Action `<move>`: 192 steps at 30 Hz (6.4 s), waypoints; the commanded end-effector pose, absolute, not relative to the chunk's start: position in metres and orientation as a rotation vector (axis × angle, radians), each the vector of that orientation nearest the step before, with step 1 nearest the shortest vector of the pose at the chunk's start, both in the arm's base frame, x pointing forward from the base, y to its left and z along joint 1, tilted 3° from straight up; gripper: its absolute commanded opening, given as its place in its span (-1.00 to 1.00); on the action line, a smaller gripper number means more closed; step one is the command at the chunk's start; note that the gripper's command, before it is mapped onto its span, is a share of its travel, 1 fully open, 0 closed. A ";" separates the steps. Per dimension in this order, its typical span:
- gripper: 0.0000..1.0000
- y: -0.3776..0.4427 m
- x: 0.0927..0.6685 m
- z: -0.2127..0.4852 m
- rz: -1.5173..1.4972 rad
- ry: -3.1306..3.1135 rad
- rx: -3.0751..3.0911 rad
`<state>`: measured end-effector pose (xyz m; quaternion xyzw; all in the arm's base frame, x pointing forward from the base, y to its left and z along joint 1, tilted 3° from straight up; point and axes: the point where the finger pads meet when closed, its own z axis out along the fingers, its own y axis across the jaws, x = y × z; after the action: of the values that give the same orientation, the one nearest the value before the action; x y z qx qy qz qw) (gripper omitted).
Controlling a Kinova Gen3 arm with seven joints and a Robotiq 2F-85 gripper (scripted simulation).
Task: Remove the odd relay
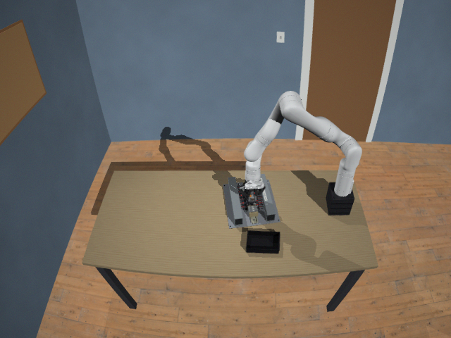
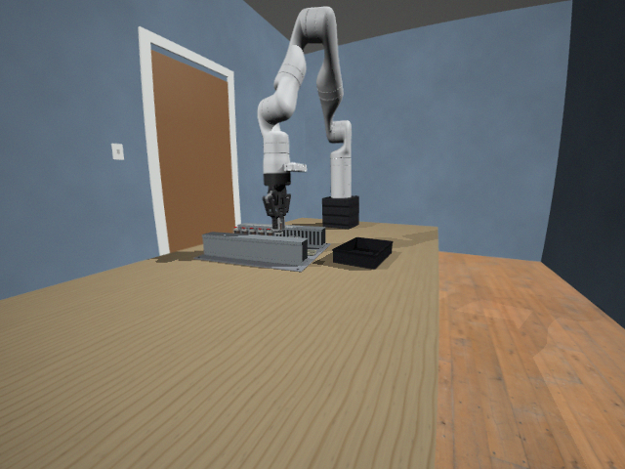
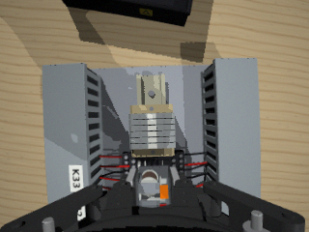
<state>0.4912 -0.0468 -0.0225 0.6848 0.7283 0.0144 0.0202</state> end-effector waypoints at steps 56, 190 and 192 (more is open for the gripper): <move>-1.00 -0.046 0.489 0.034 0.047 2.258 2.123; -1.00 0.196 0.454 0.030 0.047 2.258 2.123; -1.00 0.196 0.454 0.030 0.047 2.258 2.123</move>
<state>0.4538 0.1956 0.0294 0.6848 0.7283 0.0141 0.0206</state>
